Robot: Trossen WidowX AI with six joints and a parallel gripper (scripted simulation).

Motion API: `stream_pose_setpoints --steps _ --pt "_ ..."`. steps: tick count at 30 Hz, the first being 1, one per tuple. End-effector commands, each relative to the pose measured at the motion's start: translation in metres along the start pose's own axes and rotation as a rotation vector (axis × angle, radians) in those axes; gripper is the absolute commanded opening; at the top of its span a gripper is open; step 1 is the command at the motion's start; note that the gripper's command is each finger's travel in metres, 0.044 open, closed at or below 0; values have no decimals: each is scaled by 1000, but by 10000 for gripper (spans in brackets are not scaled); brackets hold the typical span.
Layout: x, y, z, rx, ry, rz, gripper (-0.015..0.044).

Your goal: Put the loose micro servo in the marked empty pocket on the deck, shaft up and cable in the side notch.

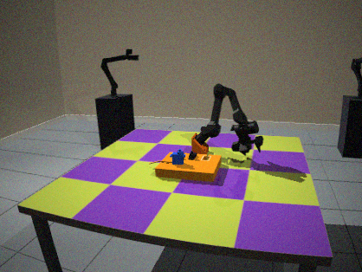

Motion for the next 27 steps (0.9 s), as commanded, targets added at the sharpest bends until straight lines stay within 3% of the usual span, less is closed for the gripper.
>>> stream_pose_setpoints --steps 1,14,27 --pt "-3 3 8 -17 -46 3 440" --pt "-20 16 47 -185 -237 -29 440" --pt "-66 25 117 -542 -416 -228 440"
Point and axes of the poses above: the point midway between the two fingers, 35 mm back from their tips, its own x axis out along the fingers, its own y axis across the jaws, z = x × y, the point moved 7 cm from there along -x, back along the fingers, and after that the axes turned 11 degrees about x, right-handed, at the moved point
